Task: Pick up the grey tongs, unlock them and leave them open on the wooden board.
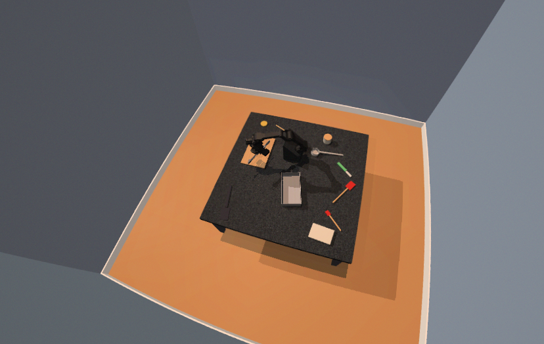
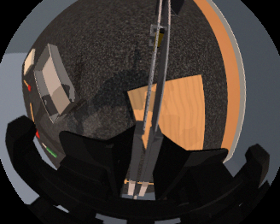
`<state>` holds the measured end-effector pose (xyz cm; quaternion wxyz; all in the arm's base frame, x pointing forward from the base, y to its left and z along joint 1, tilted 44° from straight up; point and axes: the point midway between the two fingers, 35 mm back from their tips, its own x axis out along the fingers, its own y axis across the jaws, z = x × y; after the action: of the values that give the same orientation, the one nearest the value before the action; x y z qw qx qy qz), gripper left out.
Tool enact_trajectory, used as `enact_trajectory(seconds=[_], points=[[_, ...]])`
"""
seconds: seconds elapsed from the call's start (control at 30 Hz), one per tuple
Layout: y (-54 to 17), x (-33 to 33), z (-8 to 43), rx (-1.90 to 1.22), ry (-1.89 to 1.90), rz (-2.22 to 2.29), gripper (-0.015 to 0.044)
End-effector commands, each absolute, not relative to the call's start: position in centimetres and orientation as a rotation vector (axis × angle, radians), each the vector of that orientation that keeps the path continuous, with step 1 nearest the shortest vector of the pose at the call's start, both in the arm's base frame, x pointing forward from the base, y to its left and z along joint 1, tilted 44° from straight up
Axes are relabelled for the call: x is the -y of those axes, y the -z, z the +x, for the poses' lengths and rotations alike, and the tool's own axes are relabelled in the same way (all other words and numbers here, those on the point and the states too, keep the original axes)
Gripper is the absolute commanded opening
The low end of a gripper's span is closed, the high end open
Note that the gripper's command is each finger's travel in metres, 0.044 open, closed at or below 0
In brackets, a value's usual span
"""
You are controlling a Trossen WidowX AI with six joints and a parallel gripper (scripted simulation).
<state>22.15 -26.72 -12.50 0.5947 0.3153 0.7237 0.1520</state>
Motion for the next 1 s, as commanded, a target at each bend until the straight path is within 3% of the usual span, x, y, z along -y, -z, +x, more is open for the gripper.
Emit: enact_trajectory(seconds=[0.0,0.53,0.97], points=[[13.2,28.1,19.7,-1.665,-0.402,0.677,-0.0150],[16.1,31.3,8.5,-1.567,-0.659,0.466,-0.0150],[16.3,31.2,7.9,-1.520,-0.672,0.478,-0.0150]])
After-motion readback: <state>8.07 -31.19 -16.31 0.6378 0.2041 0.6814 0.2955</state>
